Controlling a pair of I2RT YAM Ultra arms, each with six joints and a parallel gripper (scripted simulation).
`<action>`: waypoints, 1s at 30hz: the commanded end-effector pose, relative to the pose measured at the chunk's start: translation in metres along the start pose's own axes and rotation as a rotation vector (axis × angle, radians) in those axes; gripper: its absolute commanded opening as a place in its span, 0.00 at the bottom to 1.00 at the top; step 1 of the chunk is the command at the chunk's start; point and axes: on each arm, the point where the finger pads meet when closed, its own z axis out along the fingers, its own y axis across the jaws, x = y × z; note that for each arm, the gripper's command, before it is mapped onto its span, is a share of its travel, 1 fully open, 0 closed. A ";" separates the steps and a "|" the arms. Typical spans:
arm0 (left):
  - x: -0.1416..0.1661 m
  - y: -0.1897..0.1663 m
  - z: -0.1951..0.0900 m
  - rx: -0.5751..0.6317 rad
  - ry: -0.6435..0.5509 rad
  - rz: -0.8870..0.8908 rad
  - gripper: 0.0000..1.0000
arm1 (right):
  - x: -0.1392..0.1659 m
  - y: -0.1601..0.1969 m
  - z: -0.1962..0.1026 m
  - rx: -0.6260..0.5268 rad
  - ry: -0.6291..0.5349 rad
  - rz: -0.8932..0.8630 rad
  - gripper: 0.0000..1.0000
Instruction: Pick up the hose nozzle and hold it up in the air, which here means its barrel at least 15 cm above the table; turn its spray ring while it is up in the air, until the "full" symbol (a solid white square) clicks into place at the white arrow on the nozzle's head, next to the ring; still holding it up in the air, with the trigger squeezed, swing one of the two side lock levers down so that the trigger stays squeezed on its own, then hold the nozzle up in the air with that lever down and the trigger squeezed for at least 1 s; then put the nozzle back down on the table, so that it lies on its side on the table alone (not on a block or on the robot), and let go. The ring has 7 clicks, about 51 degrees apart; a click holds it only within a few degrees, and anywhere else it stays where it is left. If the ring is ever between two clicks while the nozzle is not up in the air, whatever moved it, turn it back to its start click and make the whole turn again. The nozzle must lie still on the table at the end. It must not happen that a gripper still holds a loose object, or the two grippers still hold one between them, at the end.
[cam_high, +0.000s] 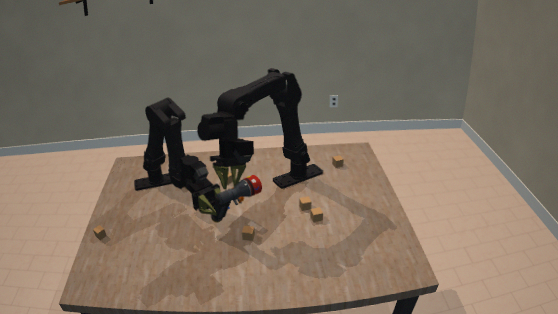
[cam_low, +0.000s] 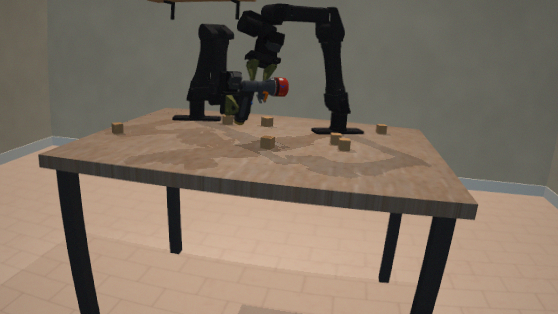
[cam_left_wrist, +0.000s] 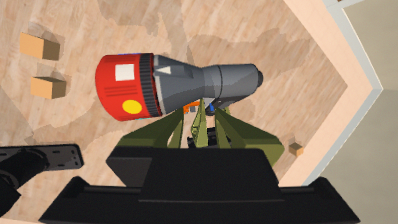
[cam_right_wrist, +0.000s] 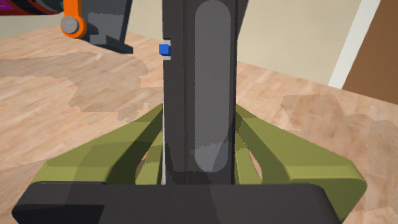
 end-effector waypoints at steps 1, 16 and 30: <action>-0.014 -0.013 -0.001 0.037 -0.036 -0.014 0.37 | -0.046 0.004 0.007 -0.013 -0.151 0.038 0.36; -0.013 -0.009 -0.001 0.004 -0.023 -0.003 0.37 | -0.045 0.002 0.008 0.000 -0.148 0.037 0.36; -0.012 -0.026 0.000 0.048 -0.021 0.010 0.37 | -0.045 0.005 0.007 -0.007 -0.148 0.037 0.36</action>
